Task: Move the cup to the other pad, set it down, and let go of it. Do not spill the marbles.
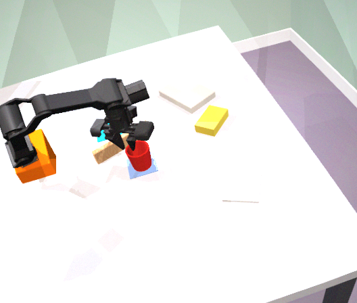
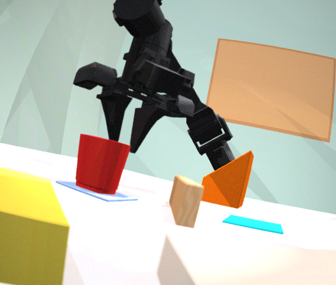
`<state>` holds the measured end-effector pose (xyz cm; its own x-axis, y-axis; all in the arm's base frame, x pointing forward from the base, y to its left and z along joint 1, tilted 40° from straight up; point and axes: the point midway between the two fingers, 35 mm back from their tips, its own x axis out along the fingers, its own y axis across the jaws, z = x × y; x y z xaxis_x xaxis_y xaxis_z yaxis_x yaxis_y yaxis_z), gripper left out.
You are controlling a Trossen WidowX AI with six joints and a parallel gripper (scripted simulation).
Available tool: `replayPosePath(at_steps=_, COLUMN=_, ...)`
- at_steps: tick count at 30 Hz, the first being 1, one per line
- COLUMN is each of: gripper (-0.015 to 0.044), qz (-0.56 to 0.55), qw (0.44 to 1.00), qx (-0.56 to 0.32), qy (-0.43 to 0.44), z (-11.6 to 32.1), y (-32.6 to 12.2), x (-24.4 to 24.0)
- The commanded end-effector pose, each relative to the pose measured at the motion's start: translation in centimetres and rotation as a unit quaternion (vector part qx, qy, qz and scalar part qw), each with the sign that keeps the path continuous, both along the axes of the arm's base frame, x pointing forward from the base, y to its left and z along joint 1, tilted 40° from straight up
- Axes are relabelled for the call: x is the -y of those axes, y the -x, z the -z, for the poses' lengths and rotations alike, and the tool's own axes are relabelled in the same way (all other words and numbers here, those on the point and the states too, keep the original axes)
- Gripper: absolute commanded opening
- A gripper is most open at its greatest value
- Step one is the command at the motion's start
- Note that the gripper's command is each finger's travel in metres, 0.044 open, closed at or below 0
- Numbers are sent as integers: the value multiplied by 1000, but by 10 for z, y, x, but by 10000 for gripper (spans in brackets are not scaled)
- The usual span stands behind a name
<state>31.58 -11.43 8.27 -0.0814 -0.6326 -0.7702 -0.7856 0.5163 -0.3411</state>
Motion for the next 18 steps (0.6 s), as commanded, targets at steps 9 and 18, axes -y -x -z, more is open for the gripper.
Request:
replayPosePath(at_steps=9, gripper=148, qz=0, qw=1000, qx=-3, qy=3, z=15, y=4, x=13)
replayPosePath(at_steps=18, gripper=148, qz=0, qw=1000, qx=-3, qy=3, z=23, y=5, x=20)
